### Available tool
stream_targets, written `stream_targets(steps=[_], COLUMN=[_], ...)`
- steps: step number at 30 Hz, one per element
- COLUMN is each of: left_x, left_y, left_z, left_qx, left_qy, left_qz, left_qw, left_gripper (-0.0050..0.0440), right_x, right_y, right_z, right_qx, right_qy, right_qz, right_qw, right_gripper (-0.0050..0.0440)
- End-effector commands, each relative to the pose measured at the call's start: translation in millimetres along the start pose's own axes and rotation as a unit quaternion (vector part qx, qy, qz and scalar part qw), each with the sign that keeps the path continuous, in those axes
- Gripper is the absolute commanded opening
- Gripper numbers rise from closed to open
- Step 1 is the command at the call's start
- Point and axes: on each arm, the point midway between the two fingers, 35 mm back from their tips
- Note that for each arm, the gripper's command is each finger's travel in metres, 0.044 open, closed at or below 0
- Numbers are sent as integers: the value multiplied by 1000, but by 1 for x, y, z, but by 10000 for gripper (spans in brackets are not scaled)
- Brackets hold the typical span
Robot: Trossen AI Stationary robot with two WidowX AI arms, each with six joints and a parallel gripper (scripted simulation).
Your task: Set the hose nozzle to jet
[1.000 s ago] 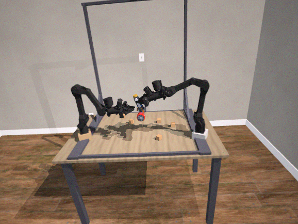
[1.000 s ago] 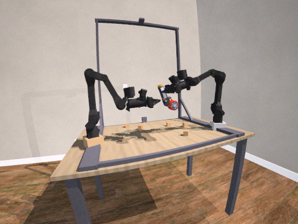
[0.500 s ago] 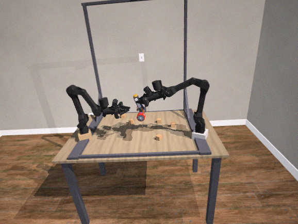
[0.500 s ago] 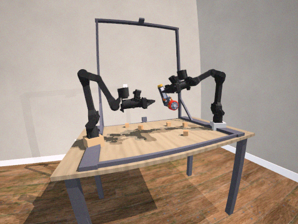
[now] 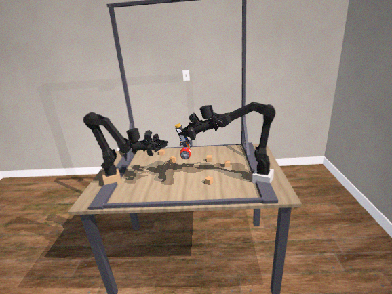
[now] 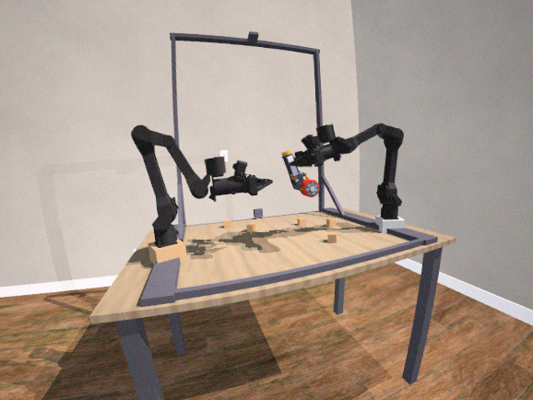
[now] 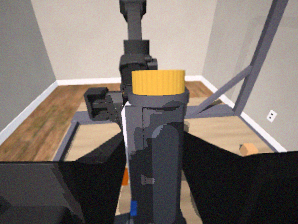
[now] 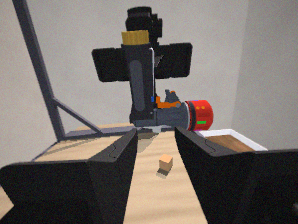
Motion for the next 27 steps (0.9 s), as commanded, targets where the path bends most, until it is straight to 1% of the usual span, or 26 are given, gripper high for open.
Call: stream_targets(steps=[1,8,9,11,14,17,18,26,27], left_x=[-1,-1,-1,-1,-1,-1,-1,-1,-1], left_y=[15,15,15,15,15,15,15,15,15], left_z=[-5,-5,-5,-5,-5,-5,-5,-5,-5], left_qx=[-21,-21,-21,-21,-21,-21,-21,-21,-21], left_qy=[-1,-1,-1,-1,-1,-1,-1,-1,-1], left_qz=[2,2,2,2,2,2,2,2,2], left_qw=[1000,1000,1000,1000,1000,1000,1000,1000,1000], left_gripper=[170,170,170,170,170,170,170,170,170], right_x=[-1,-1,4,4,17,37,42,77,77], right_y=[3,2,13,13,28,48,50,93,93], right_z=[-1,-1,1,1,4,4,4,-8,-8], right_qx=[-4,-3,-14,-14,-18,-22,-18,-24,-24], right_qy=[-3,-3,5,5,28,60,68,131,131], right_qz=[-1,-1,0,0,0,1,0,2,2], right_qw=[1000,1000,1000,1000,999,998,998,991,991], right_gripper=[173,173,173,173,173,173,173,173,173])
Point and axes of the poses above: on each arm, the point midway between the two fingers, 35 mm back from their tips, its own z axis out along the fingers, its own x axis across the jaws, y = z × x, and after that the axes turned 7 degrees about -z, right-handed
